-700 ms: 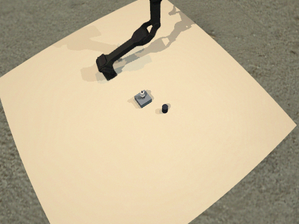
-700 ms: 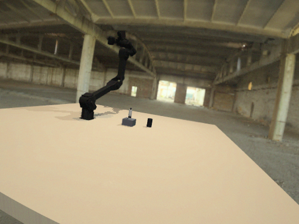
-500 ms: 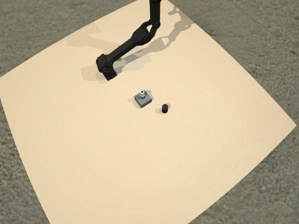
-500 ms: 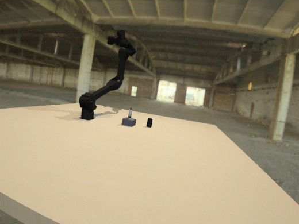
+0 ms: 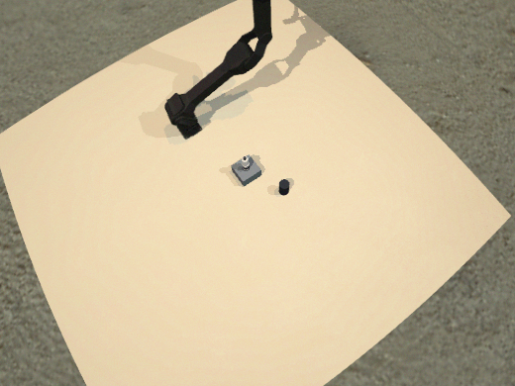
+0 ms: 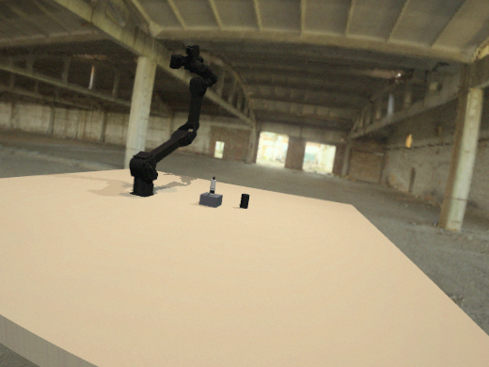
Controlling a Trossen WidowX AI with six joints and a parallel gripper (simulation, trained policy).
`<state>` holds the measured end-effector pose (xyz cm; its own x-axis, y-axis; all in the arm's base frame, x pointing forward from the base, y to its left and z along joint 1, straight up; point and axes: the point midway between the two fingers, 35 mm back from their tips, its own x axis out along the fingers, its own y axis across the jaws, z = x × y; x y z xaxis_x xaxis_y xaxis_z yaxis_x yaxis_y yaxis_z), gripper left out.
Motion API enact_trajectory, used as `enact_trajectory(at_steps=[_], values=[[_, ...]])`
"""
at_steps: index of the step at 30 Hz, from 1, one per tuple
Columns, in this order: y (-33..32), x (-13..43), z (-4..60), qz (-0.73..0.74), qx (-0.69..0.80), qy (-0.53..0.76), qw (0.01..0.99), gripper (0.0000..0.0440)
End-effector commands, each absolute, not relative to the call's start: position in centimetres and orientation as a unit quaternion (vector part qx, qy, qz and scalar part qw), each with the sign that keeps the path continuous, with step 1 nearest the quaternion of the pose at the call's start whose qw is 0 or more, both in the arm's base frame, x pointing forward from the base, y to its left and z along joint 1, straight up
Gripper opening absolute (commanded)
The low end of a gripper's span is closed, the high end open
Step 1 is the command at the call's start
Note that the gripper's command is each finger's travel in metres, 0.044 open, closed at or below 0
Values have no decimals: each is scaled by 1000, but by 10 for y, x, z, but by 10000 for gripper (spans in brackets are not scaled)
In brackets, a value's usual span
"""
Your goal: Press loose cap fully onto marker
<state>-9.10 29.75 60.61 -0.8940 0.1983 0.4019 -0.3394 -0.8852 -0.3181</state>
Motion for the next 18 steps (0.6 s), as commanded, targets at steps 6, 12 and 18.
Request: enact_trajectory(at_steps=[6,12,18], values=[[272,-104,621,946,213,-220,109,273],[257,-111,627,941,230,-233,88,289],[241,-118,633,935,248,-245,64,304]])
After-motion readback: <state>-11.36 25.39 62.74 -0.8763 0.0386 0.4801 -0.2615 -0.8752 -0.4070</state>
